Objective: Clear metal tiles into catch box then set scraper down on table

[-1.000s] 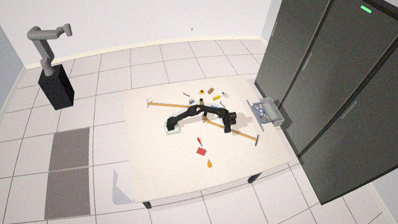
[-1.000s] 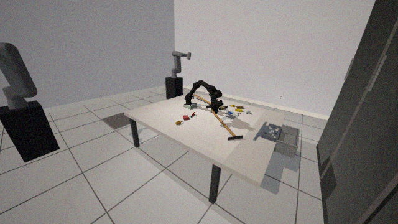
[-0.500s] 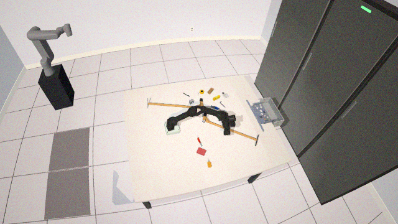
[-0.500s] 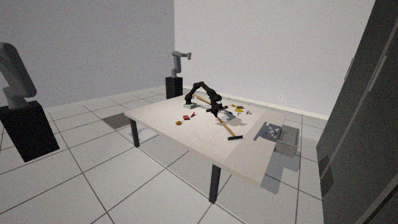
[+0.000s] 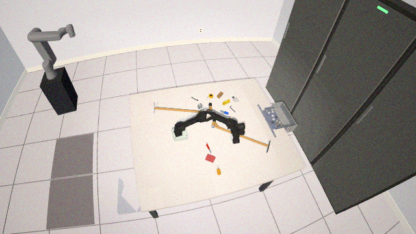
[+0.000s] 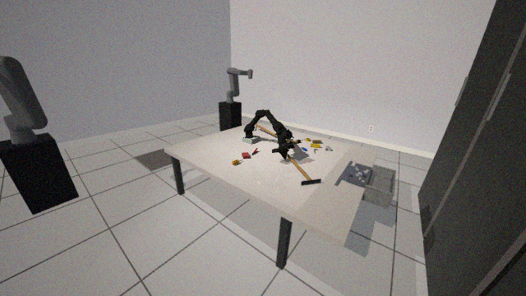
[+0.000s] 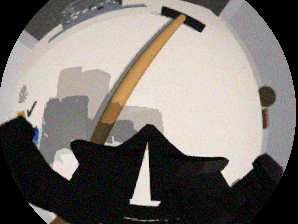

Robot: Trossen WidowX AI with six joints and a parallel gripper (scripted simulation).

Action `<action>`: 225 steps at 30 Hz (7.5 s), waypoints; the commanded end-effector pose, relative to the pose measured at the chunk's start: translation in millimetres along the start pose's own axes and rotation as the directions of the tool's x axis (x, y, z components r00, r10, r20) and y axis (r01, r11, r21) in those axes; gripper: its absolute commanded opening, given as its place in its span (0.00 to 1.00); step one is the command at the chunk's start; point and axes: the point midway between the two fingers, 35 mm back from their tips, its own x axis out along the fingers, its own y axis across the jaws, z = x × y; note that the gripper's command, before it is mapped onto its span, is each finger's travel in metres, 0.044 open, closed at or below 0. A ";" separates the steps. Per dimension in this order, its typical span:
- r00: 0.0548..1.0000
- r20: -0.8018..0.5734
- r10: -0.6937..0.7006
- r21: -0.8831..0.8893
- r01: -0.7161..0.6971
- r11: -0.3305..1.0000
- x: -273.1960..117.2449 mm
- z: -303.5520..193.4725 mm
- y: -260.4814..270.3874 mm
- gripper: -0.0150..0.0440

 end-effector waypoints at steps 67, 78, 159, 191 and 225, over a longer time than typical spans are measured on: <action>1.000 -0.007 0.011 -0.002 -0.011 1.000 23.5 11.9 56.4 0.25; 1.000 -0.007 0.012 -0.002 -0.012 1.000 24.7 14.7 67.1 0.25; 0.985 -0.170 0.038 -0.094 -0.054 0.994 -102.7 11.3 55.5 0.25; 0.979 -0.202 0.034 -0.098 -0.055 0.994 -27.7 -14.3 57.1 0.25; 0.978 -0.206 0.035 -0.100 -0.057 0.993 4.6 -26.9 73.4 0.25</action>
